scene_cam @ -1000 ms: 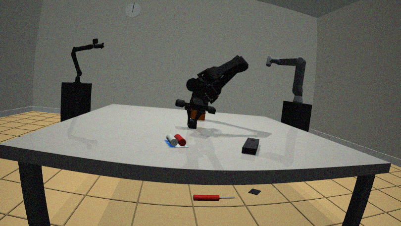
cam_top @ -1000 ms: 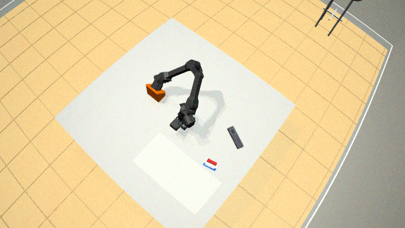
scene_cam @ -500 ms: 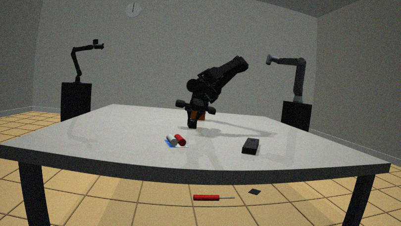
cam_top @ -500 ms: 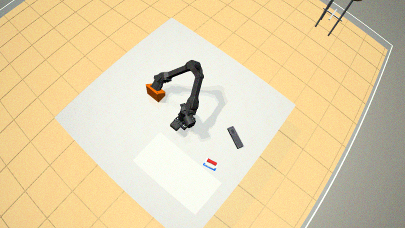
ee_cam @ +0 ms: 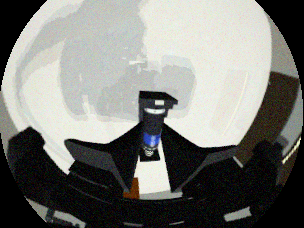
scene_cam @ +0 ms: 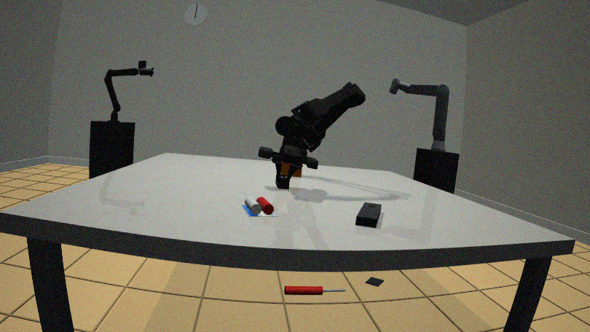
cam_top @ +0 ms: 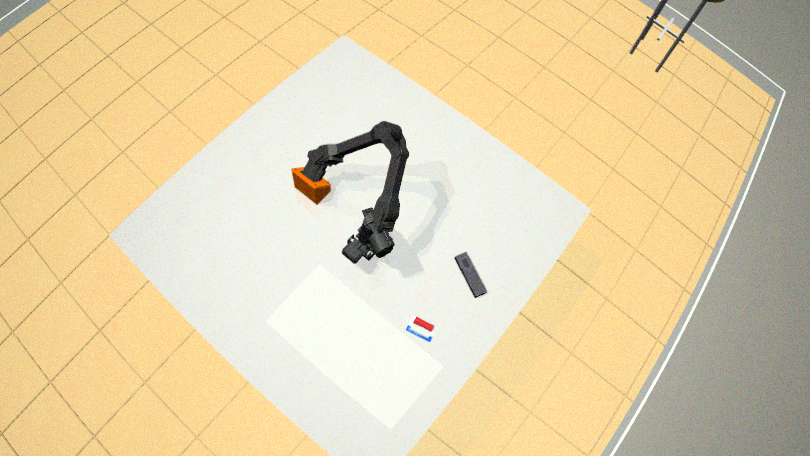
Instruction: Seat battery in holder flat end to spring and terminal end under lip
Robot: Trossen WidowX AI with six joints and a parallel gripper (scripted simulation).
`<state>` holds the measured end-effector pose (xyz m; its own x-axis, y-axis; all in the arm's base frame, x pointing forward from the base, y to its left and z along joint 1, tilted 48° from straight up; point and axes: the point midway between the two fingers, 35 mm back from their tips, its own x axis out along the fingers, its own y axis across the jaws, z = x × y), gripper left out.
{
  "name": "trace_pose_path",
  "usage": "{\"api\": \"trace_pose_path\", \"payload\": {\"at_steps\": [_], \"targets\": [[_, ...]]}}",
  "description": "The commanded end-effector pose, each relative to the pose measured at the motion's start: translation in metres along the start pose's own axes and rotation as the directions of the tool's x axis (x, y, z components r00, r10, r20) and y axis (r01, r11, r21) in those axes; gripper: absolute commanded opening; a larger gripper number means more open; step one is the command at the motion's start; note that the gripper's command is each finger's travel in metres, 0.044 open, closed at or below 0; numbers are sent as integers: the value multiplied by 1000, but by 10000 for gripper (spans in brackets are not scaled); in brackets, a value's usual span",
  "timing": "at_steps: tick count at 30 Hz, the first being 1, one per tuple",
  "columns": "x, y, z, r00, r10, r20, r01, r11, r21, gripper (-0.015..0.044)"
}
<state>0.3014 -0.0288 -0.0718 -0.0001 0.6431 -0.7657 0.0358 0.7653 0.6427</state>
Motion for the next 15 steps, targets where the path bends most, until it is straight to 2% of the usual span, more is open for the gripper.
{"api": "trace_pose_path", "payload": {"at_steps": [1, 10, 14, 15], "targets": [[0, 1, 1, 1000, 2, 0, -2, 1000, 3, 75], [0, 1, 1, 1000, 0, 0, 0, 1000, 2, 75], [0, 1, 1, 1000, 0, 0, 0, 1000, 2, 178], [0, 1, 1, 1000, 0, 0, 0, 1000, 2, 178]]}}
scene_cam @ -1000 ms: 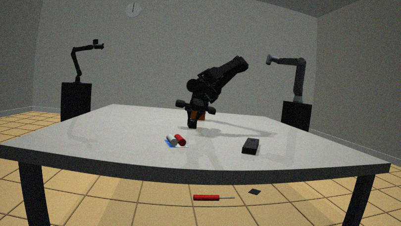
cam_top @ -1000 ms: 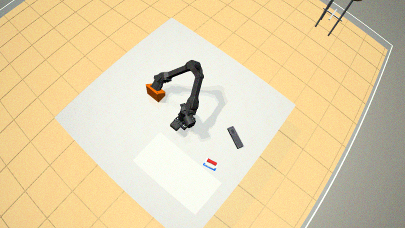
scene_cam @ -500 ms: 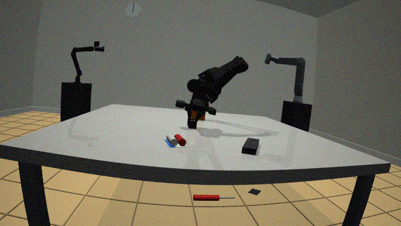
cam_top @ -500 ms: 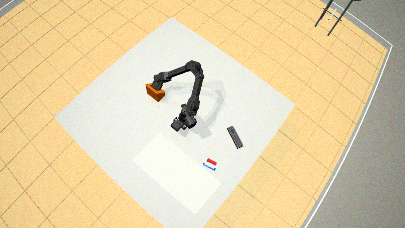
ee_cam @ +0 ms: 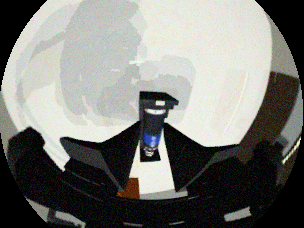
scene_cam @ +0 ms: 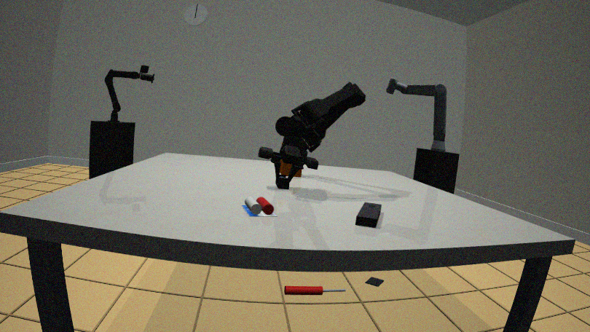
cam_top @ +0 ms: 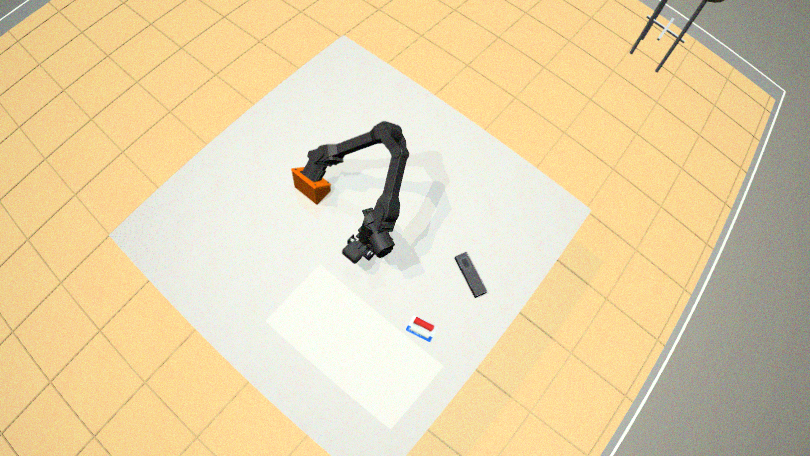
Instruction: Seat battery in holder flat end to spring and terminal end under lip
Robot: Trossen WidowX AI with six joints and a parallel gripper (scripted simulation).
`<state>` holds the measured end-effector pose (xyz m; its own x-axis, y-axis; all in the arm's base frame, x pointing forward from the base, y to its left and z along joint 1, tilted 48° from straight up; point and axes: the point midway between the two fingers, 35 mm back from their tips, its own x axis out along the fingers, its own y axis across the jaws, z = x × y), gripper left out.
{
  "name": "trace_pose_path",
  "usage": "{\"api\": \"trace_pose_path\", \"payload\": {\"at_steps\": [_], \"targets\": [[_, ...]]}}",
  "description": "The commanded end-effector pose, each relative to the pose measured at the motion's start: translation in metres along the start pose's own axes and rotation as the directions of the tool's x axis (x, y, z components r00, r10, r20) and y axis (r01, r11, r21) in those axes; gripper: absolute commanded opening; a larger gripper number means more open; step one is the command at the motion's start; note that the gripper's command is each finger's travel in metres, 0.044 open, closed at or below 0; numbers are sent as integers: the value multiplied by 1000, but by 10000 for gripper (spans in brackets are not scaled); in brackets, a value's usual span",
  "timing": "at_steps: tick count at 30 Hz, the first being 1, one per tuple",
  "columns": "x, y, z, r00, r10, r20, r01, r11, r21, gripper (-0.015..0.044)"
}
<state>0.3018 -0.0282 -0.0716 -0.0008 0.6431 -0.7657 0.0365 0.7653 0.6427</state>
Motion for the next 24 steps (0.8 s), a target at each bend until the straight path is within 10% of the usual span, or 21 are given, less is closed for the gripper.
{"api": "trace_pose_path", "payload": {"at_steps": [1, 11, 21, 24], "targets": [[-1, 0, 0, 1000, 0, 1, 0, 1000, 1, 178], [-15, -2, -1, 1000, -1, 0, 1, 1000, 0, 178], [-88, -12, -6, 1000, -4, -1, 4, 1000, 1, 440], [-88, -14, -4, 1000, -4, 0, 4, 1000, 1, 440]]}}
